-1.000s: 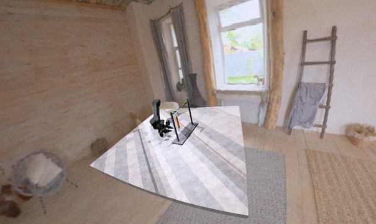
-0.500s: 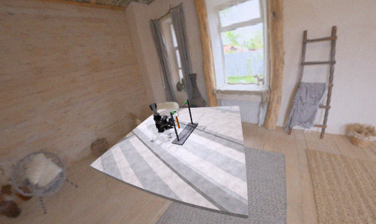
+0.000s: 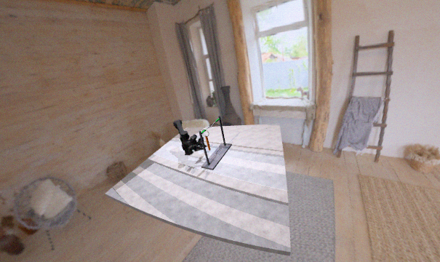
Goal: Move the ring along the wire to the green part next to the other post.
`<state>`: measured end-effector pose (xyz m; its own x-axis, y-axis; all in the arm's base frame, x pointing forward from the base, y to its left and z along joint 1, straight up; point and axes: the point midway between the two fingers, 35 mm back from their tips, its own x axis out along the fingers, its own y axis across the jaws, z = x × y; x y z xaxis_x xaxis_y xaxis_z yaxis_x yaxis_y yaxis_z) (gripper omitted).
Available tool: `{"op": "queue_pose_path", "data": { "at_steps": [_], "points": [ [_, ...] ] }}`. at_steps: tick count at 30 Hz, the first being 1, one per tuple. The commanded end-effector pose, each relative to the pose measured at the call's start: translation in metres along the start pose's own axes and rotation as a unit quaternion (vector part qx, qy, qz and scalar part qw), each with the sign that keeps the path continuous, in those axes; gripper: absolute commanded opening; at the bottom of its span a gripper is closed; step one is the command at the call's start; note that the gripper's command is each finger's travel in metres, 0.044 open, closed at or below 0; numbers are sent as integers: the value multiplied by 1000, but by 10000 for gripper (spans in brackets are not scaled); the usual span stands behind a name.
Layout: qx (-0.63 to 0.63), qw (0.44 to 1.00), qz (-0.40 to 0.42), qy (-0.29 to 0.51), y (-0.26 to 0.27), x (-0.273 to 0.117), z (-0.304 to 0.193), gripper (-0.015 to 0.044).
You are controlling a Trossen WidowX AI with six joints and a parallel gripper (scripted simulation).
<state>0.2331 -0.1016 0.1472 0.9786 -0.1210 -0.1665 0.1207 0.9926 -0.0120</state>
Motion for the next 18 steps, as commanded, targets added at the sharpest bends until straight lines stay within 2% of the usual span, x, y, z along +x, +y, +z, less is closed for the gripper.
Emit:
{"op": "queue_pose_path", "data": {
  "at_steps": [1, 18],
  "points": [
    [2, 1000, -1, 0, -1, 6, 3, 160],
    [2, 1000, -1, -1, -2, 31, 4, 160]
  ]
}}
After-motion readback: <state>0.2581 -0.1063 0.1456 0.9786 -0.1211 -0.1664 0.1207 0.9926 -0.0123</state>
